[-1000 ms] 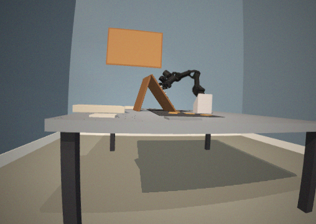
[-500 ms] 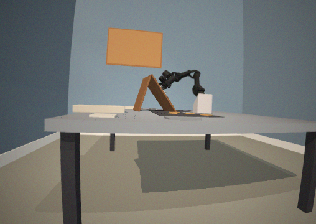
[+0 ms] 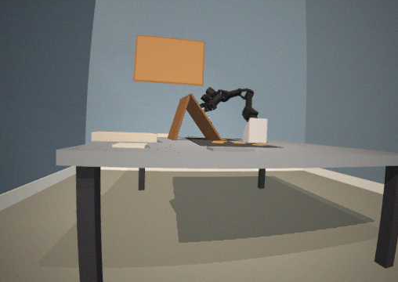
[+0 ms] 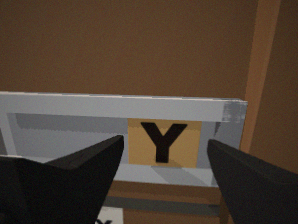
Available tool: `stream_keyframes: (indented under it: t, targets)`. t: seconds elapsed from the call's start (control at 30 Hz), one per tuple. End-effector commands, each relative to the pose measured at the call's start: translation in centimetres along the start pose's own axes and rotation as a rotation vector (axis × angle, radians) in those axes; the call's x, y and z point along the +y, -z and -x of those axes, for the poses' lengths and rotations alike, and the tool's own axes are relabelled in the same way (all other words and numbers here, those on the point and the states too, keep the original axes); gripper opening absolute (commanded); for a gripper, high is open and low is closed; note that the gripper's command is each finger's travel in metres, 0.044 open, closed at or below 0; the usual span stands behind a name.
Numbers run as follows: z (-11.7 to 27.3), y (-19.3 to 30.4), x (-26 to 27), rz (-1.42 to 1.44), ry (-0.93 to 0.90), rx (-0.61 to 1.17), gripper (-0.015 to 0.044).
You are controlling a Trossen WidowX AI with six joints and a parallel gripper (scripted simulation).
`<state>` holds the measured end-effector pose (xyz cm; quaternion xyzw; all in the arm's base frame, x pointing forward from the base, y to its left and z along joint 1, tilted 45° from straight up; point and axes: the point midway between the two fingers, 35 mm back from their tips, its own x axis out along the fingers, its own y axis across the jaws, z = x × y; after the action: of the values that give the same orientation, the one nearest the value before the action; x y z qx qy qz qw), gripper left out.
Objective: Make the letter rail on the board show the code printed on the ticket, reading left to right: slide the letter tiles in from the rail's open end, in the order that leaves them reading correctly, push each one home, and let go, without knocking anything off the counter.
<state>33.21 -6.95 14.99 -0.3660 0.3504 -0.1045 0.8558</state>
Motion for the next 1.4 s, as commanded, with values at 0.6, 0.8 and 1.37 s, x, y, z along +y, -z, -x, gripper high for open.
stream_keyframes:
  t: [0.6, 0.8, 1.37]
  targets:
    - [1.2, -0.1, 0.2, -0.003, 0.002, 0.004, 0.0295]
    - [1.5, -0.1, 0.3, -0.003, 0.002, 0.004, 0.0295]
    - [2.2, -0.1, 0.4, -0.003, 0.002, 0.004, 0.0295]
